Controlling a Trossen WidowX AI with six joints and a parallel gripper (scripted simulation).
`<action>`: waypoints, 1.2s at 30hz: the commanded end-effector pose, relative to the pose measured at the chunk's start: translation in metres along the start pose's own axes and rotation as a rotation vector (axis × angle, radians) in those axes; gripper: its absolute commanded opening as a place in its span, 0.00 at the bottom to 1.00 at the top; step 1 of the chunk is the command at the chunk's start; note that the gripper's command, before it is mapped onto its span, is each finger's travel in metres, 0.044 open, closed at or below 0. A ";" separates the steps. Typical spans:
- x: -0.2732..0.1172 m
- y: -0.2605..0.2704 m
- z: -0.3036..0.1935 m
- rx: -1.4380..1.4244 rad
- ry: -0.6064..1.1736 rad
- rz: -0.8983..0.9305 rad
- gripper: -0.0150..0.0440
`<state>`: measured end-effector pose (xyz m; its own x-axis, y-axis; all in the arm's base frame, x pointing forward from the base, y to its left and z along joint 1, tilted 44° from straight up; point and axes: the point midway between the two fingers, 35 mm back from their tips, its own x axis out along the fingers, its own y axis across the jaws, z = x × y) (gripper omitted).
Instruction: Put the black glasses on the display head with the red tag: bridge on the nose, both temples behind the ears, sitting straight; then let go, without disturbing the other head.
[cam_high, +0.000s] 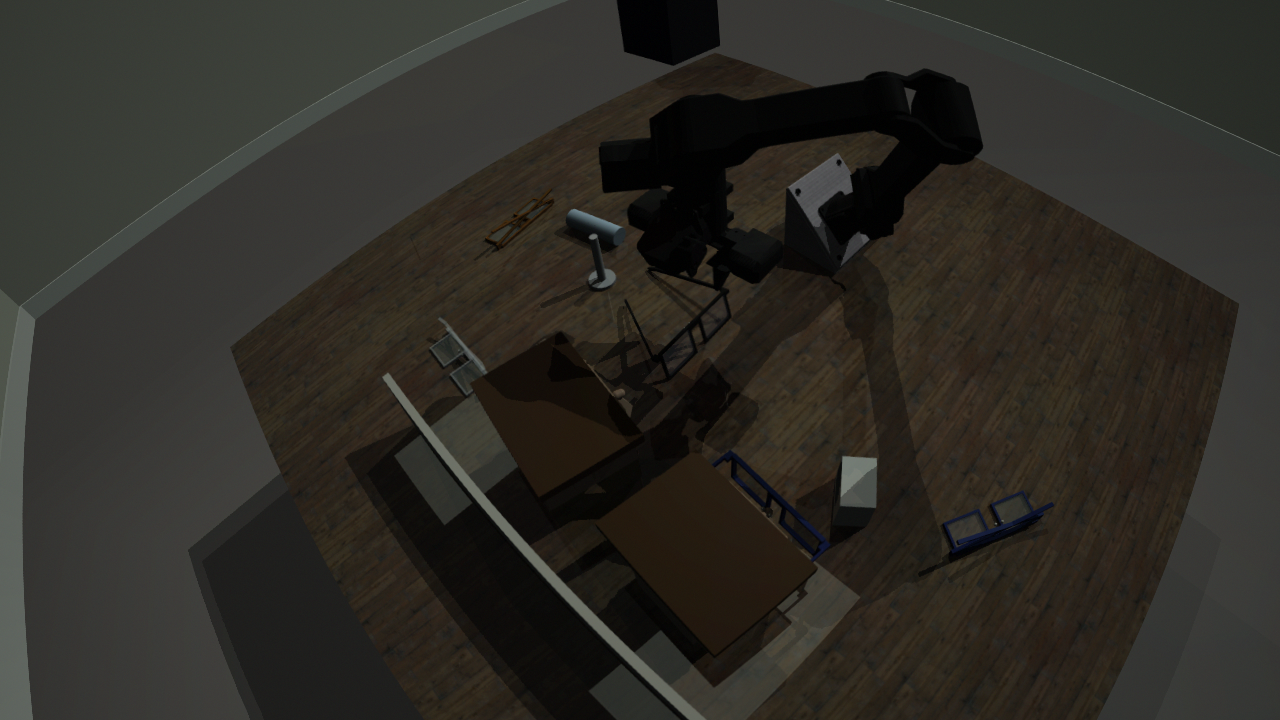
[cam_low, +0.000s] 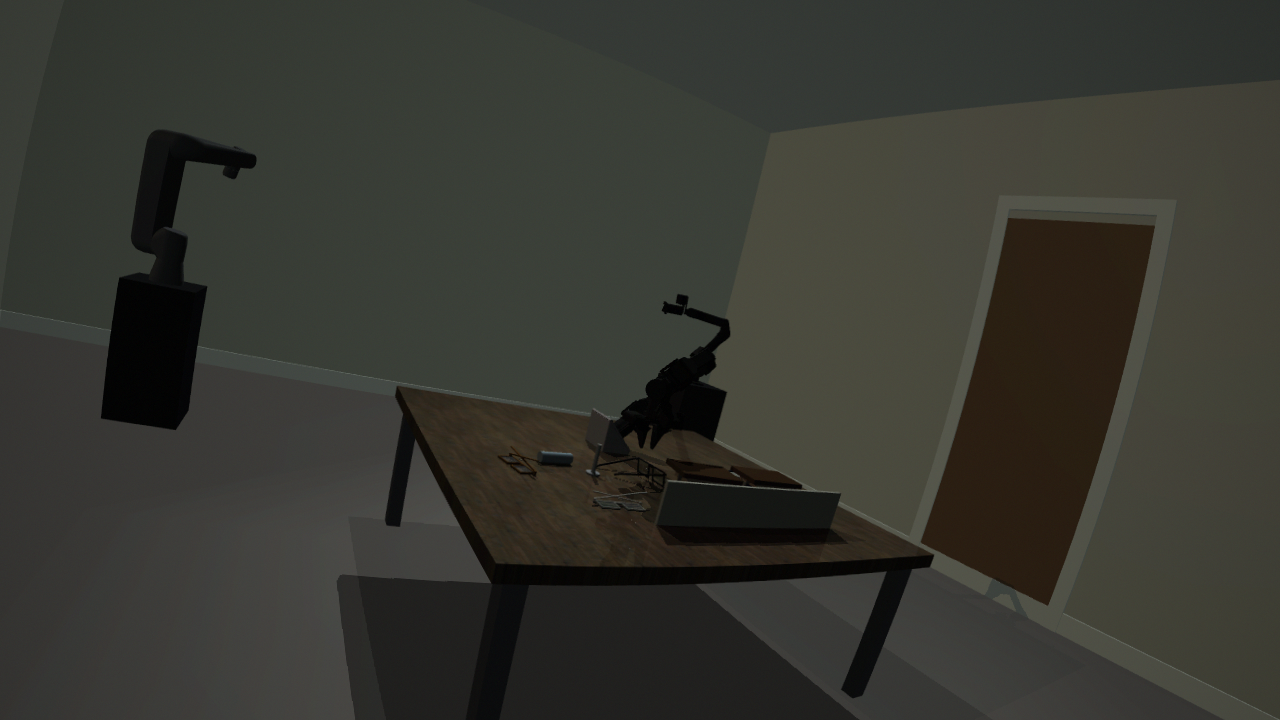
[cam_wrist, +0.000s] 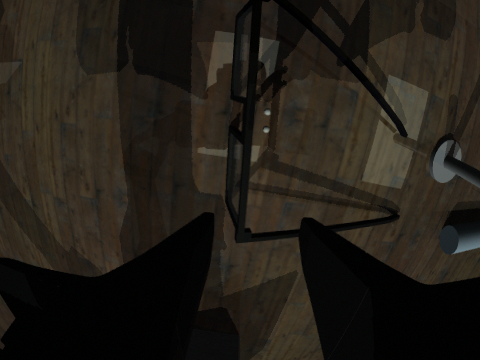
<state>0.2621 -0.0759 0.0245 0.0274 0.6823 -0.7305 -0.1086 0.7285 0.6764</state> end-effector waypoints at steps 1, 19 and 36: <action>0.003 0.004 -0.001 0.008 -0.001 0.009 0.46; 0.015 0.004 0.000 0.008 -0.002 0.008 0.46; 0.043 0.007 0.000 0.008 -0.002 0.009 0.46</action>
<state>0.2644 -0.0482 0.0022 0.0305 0.6820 -0.7307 -0.1106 0.7289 0.6756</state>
